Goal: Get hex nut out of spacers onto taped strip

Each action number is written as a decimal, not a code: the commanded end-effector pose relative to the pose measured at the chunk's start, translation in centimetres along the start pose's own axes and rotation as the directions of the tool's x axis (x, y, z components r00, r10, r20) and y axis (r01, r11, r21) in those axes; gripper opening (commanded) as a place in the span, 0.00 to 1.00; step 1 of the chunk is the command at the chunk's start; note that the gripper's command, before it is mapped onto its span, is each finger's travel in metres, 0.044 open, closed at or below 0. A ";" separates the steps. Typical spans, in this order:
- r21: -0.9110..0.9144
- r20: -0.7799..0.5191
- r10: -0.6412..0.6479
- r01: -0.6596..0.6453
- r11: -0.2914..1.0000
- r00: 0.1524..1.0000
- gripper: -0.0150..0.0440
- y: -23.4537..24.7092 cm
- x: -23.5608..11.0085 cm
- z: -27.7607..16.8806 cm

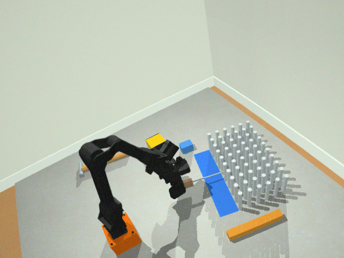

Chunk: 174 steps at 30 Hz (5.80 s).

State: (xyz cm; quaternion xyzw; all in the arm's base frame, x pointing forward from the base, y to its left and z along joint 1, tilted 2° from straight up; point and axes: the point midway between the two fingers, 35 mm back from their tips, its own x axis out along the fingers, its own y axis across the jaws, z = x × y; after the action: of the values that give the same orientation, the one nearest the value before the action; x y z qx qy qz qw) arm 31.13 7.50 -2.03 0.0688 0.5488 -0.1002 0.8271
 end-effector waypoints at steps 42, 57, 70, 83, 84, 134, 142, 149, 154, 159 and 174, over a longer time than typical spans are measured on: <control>-0.002 0.007 0.006 -0.006 1.000 1.000 0.25 0.2 1.3 3.2; -0.002 0.008 0.006 -0.006 1.000 1.000 0.25 0.2 1.6 4.2; -0.002 0.009 0.006 -0.006 1.000 1.000 0.25 0.2 2.0 5.0; -0.002 0.009 0.006 -0.006 1.000 1.000 0.25 0.2 2.3 5.8; -0.002 0.009 0.006 -0.006 1.000 1.000 0.25 0.2 2.3 5.8; -0.002 0.012 0.006 -0.006 1.000 1.000 0.25 0.2 3.5 8.7; -0.002 0.013 0.006 -0.006 1.000 1.000 0.25 0.2 3.7 9.1; -0.002 0.013 0.006 -0.006 1.000 1.000 0.25 0.2 3.8 9.5; -0.002 0.014 0.006 -0.006 1.000 1.000 0.25 0.2 3.9 9.7; -0.002 0.014 0.006 -0.006 1.000 1.000 0.25 0.2 4.1 9.6; -0.002 0.014 0.007 -0.007 1.000 1.000 0.25 0.2 5.4 9.0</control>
State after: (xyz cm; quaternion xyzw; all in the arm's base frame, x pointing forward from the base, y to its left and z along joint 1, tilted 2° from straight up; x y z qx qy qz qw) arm 41.22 5.13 -3.23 0.0693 0.5435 -0.1006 0.8305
